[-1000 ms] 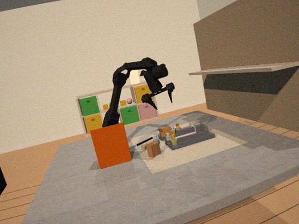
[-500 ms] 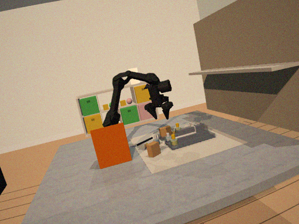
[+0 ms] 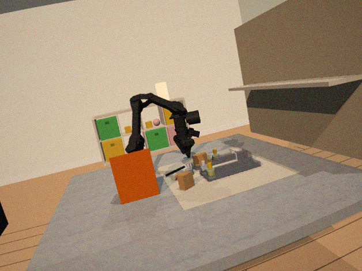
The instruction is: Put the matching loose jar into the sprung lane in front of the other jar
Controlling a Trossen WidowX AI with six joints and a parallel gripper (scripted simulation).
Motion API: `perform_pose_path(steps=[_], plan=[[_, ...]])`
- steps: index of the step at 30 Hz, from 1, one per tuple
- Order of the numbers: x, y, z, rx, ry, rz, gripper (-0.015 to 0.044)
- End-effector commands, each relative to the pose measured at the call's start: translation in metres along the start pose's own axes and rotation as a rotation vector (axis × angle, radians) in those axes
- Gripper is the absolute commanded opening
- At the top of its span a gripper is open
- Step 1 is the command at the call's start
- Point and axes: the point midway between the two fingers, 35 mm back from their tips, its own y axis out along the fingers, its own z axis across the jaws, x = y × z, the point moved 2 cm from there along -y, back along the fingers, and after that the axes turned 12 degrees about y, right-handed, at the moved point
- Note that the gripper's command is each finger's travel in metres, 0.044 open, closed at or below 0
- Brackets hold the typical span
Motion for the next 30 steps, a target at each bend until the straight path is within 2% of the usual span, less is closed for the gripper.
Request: perform_pose_path(steps=[1, 3, 12, 30], plan=[[-0.002, 0.009, 0.001, -0.008, 0.016, -0.005, 0.0440], [-0.002, 0.025, 0.001, -0.007, 0.016, -0.005, 0.0440], [0.000, 0.046, 0.001, -0.006, 0.016, -0.005, 0.0440], [0.000, 0.071, 0.001, -0.006, 0.016, -0.004, 0.0440]])
